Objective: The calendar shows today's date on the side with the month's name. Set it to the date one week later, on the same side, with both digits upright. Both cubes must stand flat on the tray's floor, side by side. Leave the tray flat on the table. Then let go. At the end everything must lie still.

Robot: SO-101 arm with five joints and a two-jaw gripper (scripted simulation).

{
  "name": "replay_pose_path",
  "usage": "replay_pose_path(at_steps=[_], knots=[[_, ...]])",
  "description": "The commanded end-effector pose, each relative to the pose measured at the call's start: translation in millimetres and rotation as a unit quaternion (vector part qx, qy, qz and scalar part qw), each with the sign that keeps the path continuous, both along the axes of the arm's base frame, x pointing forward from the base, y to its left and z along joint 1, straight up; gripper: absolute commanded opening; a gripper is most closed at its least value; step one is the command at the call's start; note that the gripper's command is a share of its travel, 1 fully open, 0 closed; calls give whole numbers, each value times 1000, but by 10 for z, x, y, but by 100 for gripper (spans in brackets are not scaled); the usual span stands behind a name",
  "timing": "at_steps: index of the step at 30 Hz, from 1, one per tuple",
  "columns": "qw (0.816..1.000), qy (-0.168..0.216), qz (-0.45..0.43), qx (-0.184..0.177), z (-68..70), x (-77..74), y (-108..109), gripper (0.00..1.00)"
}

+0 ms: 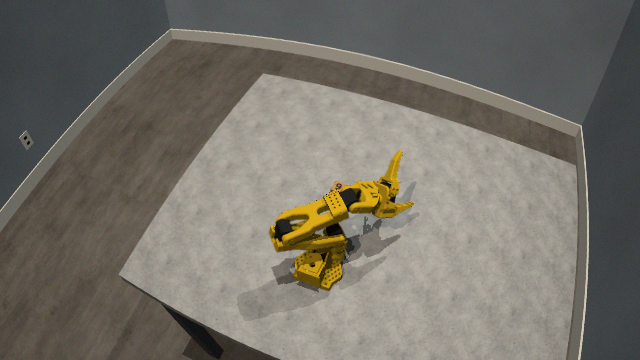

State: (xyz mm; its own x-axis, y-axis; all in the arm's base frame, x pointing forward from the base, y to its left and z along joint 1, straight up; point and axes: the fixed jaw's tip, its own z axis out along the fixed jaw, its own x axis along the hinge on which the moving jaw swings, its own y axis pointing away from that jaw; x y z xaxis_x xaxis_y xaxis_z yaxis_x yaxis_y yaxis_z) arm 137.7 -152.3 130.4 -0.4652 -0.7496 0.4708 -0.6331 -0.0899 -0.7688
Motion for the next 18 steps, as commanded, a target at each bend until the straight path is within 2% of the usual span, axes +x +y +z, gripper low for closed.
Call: replay_pose_path(at_steps=[1, 4, 7, 9, 13, 18], knots=[[995, 55, 88, -6, -5, 180, 197, 78], [980, 111, 163, -5, -107, 278, 391, 72], [956, 168, 242, -9, -206, 347, 602, 65], [956, 168, 242, -9, -206, 347, 602, 65], [907, 239, 346, -22, -326, 387, 887, 56], [829, 313, 461, -46, -446, 364, 1206, 46]])
